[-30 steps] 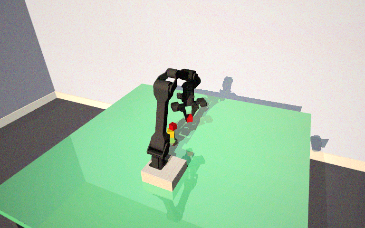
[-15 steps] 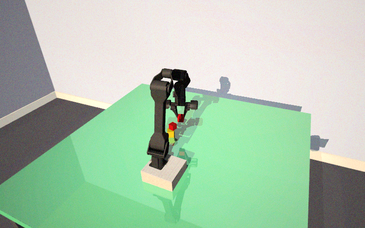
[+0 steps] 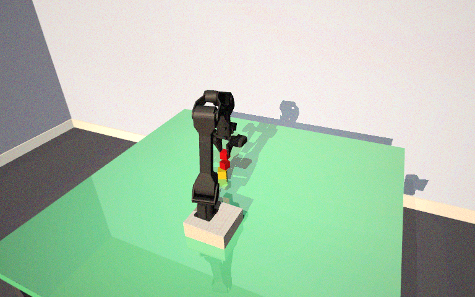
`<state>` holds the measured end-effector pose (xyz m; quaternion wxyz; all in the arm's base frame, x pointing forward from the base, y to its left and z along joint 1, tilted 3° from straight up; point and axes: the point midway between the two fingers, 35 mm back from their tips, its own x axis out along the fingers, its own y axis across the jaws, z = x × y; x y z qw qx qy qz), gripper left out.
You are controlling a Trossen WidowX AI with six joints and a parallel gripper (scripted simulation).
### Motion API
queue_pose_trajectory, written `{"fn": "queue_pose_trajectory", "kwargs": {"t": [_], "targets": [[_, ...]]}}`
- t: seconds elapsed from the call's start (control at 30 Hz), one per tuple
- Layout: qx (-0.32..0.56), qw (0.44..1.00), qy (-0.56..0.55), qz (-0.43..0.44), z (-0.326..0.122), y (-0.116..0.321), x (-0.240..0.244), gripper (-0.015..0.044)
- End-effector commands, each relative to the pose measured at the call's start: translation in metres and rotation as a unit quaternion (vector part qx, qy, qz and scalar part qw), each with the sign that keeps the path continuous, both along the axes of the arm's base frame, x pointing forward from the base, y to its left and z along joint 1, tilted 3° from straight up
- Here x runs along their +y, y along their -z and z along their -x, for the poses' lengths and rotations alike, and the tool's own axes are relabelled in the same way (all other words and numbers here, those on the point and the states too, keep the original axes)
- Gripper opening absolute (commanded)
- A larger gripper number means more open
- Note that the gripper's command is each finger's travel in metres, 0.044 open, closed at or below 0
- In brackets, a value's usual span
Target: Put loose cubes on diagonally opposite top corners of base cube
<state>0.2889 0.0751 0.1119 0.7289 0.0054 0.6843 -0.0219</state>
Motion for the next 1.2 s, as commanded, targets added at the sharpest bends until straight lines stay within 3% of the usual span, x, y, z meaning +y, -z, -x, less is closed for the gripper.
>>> {"fn": "queue_pose_trajectory", "kwargs": {"t": [0.0, 0.3, 1.17], "targets": [[-0.003, 0.999, 0.049, -0.001, 0.007, 0.001, 0.008, 0.0105], [-0.005, 0.988, 0.156, -0.009, 0.021, 0.004, 0.025, 0.0105], [-0.005, 0.987, 0.162, -0.009, 0.021, 0.034, 0.024, 0.0105]]}}
